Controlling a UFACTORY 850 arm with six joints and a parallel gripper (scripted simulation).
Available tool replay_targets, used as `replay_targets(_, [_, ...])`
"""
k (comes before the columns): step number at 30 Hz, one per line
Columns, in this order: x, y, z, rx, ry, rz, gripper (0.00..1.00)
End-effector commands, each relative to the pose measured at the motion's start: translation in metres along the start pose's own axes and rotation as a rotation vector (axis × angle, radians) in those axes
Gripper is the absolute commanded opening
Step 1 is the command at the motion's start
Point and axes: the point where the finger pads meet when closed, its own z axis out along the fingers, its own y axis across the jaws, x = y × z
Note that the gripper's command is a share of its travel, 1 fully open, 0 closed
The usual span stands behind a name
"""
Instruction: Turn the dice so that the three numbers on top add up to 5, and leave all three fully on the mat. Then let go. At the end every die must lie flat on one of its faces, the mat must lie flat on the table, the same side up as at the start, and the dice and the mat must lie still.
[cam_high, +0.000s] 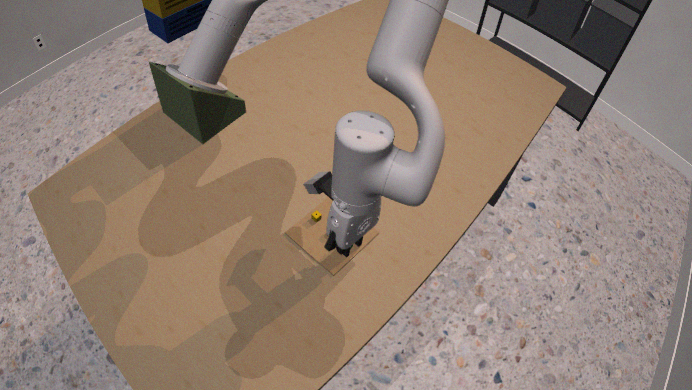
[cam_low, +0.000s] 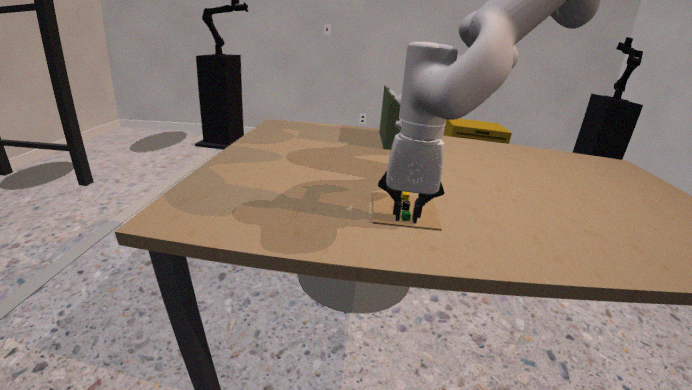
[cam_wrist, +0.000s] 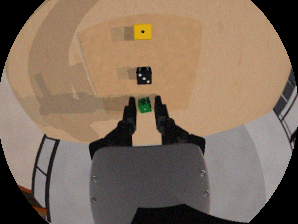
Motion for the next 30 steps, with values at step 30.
replay_targets(30, [-0.001,0.0,-0.076,0.0,-0.002,-0.001,0.31])
